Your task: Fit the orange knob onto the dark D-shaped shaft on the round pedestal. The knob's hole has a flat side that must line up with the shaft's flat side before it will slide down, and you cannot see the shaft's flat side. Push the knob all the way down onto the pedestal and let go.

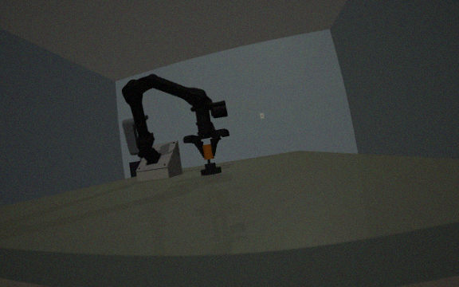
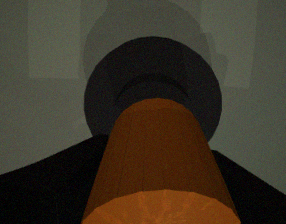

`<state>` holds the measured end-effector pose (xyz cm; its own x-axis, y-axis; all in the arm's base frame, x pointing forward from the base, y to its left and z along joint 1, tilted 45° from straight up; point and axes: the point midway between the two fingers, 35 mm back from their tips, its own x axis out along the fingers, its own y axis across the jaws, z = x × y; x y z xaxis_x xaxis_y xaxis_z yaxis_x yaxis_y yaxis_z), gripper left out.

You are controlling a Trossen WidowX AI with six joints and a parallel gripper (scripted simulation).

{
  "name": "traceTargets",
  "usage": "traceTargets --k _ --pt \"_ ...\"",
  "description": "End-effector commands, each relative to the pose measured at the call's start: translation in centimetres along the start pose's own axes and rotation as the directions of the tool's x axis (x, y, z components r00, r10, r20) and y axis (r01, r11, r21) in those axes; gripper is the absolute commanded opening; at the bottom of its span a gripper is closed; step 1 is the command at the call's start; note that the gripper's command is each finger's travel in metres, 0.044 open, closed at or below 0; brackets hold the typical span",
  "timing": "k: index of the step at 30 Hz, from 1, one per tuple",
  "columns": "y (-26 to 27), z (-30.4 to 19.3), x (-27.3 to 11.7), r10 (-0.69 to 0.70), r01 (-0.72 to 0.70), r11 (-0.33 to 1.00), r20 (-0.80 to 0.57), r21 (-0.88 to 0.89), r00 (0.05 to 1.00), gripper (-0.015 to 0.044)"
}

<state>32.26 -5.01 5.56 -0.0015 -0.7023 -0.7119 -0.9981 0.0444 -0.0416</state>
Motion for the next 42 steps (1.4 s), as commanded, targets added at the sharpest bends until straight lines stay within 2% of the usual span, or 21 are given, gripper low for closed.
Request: traceTargets --k 1,6,12,42 --pt "0.02 0.03 -0.29 -0.002 0.002 1.000 -0.002 -0.003 1.000 0.0000" --pt "0.23 0.08 -0.47 -0.002 0.002 1.000 -0.002 -0.028 1.000 0.0000" --pt "0.44 0.20 -0.40 -0.002 0.002 0.977 -0.002 -0.211 1.000 0.0000" --pt "0.06 0.07 -0.35 -0.002 0.002 0.977 -0.002 -0.211 1.000 0.0000"
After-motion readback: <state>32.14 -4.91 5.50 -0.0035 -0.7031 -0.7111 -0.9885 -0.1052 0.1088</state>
